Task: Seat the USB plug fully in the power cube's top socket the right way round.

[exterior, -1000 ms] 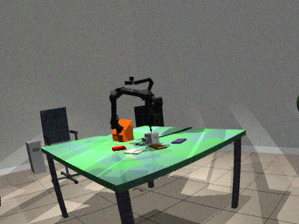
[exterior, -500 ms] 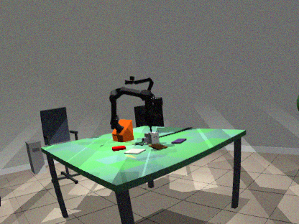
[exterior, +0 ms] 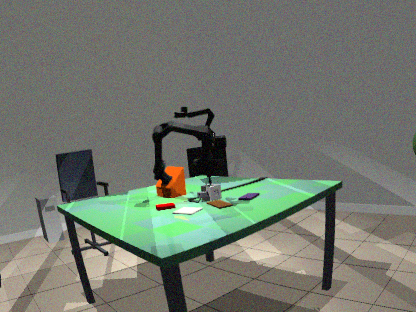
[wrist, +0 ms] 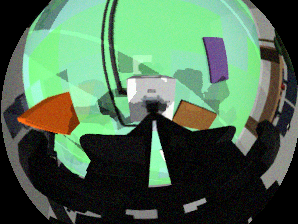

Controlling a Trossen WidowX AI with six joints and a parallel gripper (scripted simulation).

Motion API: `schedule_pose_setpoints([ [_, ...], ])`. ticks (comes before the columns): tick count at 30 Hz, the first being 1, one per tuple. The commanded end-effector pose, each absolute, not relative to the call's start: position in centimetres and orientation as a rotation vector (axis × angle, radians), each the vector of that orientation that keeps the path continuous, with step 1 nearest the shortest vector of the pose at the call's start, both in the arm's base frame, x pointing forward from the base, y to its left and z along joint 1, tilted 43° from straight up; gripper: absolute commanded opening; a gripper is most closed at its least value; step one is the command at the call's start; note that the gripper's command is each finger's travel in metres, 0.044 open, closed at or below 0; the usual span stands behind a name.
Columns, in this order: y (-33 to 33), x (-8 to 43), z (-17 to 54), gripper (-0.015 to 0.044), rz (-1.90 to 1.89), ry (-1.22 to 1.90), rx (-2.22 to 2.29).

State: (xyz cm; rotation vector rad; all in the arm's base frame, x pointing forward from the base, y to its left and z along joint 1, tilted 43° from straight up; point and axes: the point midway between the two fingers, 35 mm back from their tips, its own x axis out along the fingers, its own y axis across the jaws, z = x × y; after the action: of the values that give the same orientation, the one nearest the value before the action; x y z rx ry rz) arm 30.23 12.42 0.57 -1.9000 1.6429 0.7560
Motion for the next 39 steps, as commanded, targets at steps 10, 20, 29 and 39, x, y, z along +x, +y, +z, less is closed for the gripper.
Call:
schedule_pose_setpoints([
  [10,12.21,30.28,0.44,0.0,0.754,1.644,-1.909],
  [20,12.13,30.29,0.36,0.0,0.754,1.644,-1.909],
  [29,12.06,30.31,0.28,0.0,0.754,1.644,-1.909],
  [39,11.97,30.32,0.19,0.0,0.754,1.644,-1.909],
])
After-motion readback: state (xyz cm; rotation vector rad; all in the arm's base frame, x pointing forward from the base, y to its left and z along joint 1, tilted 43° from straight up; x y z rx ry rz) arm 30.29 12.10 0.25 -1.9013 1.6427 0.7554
